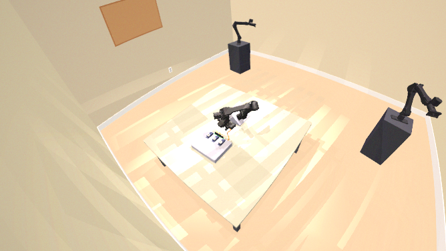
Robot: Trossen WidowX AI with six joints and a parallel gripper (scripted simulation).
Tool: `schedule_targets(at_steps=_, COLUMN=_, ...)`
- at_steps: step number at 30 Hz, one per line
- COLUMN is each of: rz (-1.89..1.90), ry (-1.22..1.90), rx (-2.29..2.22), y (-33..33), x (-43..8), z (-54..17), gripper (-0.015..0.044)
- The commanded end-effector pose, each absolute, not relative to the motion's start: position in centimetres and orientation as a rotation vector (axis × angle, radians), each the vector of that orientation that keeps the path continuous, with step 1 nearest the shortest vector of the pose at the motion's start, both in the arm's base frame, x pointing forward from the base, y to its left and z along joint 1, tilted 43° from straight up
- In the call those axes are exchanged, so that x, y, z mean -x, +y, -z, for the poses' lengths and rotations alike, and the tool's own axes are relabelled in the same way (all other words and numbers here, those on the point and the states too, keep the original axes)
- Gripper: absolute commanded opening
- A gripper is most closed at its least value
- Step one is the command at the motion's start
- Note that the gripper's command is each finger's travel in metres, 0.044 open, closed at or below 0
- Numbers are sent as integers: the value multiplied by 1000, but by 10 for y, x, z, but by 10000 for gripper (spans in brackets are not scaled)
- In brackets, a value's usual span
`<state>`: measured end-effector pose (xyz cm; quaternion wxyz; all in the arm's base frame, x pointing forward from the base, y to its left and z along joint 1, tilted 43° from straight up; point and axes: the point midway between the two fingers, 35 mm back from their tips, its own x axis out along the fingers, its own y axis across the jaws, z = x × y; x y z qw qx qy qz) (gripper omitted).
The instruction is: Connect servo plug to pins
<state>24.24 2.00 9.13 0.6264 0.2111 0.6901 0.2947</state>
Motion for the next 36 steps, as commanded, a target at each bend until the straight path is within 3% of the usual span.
schedule_targets(at_steps=1, rz=-754, ry=1537, rx=-402, y=16, x=-233, z=-88, gripper=0)
schedule_targets(at_steps=16, rz=-759, ry=1534, rx=-400, y=43, x=-228, z=-58, gripper=0)
schedule_targets(at_steps=36, rz=-760, ry=1532, rx=-399, y=51, x=-266, z=-62, gripper=0)
